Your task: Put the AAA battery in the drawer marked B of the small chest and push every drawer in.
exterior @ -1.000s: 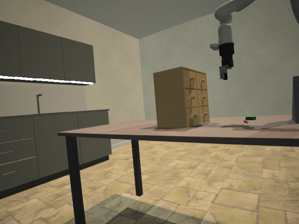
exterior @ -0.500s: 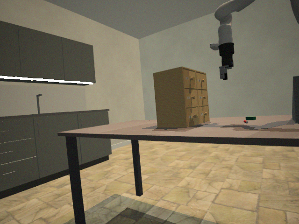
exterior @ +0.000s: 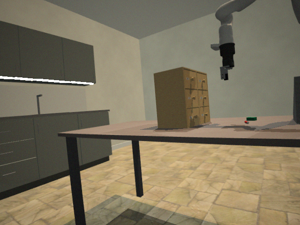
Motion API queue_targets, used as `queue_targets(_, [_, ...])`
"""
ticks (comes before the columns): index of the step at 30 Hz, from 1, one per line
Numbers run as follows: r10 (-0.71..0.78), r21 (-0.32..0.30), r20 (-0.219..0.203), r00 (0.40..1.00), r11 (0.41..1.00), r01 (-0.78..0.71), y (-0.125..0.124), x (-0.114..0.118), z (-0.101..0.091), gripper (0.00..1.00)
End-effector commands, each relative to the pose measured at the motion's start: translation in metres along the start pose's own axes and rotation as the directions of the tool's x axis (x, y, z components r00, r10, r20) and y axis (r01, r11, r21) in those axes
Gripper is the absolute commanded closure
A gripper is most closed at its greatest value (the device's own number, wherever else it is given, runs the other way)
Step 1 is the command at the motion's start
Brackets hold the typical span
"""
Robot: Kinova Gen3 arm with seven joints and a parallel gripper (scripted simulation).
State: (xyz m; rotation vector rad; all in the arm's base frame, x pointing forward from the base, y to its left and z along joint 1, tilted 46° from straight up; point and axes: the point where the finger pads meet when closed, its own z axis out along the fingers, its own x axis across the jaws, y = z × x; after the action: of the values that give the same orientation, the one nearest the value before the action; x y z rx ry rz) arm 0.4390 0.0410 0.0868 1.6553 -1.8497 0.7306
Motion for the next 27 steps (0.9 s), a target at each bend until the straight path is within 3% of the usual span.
queue_targets(1, [0.002, -0.002, -0.007, 1.0, 1.0, -0.002, -0.0005, 0.0025, -0.001, 0.0])
queue_targets(27, [0.0, 0.001, -0.007, 1.0, 1.0, 0.0, -0.0007, -0.0046, -0.0019, 0.0])
